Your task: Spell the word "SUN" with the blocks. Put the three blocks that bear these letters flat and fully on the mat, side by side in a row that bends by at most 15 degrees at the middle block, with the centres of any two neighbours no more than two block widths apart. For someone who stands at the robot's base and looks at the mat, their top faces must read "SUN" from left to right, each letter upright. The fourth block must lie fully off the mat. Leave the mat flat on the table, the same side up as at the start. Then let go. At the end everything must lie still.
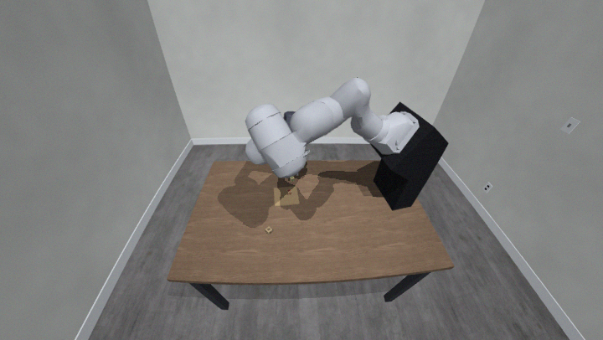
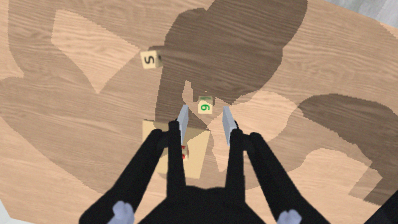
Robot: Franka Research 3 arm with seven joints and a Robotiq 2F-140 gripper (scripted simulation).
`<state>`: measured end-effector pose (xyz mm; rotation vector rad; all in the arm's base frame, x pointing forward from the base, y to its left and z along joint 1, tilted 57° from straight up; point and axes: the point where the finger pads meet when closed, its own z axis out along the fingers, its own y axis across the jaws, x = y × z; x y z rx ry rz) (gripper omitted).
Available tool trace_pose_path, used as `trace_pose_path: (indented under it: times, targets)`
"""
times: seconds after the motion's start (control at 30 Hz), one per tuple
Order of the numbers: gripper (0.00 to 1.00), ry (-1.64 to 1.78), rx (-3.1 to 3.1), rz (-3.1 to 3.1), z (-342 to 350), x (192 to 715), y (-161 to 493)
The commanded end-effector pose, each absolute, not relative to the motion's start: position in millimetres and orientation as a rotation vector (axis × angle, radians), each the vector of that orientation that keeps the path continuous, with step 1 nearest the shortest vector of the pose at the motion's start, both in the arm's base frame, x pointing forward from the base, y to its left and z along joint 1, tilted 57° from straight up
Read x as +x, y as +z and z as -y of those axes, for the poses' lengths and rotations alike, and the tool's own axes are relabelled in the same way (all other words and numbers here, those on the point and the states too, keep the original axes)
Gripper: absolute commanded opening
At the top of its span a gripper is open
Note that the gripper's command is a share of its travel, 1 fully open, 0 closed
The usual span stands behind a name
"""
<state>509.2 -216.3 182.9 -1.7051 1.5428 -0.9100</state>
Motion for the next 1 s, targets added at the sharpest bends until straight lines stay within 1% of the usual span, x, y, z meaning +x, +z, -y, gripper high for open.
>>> trace_pose_path:
  times: [0.0,0.97]
  targets:
    - [0.37,-0.918,-1.707,-1.541,217.8,512.3,181.5]
    - [0.37,-0.918,-1.707,-1.541,217.7,518.4,177.6]
